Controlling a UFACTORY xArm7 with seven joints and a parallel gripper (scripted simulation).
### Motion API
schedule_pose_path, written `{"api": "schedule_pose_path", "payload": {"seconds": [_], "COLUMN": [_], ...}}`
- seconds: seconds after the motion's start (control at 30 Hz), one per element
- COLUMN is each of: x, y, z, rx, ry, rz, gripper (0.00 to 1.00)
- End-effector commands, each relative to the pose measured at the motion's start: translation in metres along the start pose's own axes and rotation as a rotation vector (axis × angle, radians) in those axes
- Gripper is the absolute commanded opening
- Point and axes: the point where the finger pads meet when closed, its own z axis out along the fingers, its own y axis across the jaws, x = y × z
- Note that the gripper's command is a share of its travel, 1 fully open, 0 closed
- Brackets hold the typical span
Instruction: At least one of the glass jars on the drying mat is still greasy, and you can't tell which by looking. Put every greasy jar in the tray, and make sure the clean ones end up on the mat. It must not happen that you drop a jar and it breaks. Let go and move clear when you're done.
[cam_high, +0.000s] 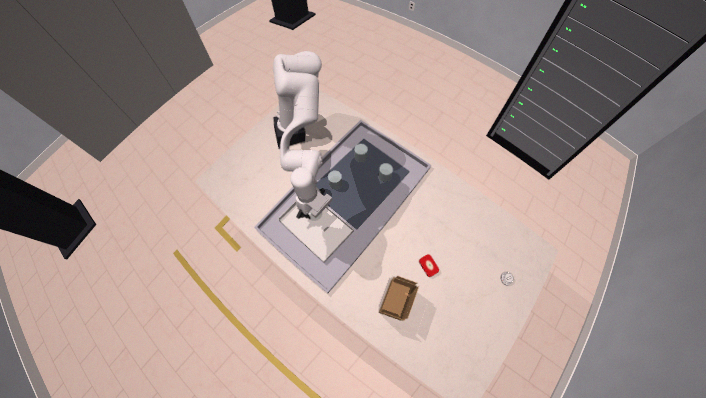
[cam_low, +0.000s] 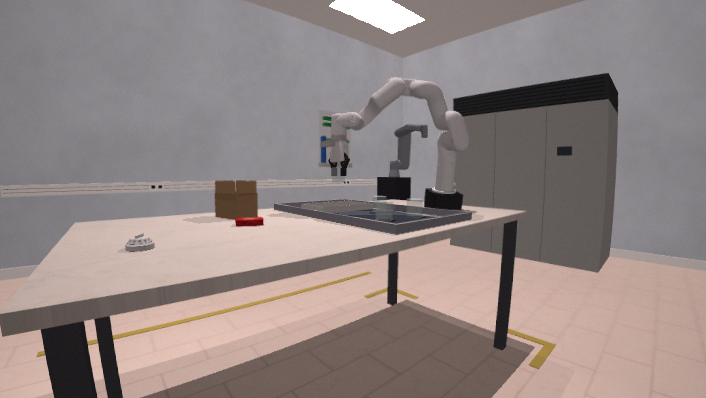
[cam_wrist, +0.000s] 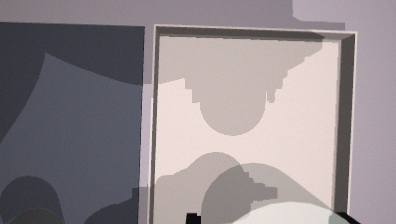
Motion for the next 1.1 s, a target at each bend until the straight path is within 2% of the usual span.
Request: {"api": "schedule_pose_path", "payload": {"seconds": [0.0, 0.23, 1.07], "x": [-0.003, -0.003, -0.003], "y": [0.016, 0.016, 0.016], "z": [-0.003, -0.003, 0.058], "rx": [-0.003, -0.003, -0.003], "ry": [0.005, 0.005, 0.005], "rz": [0.000, 0.000, 0.000], "gripper": [0.00, 0.00, 0.00]}}
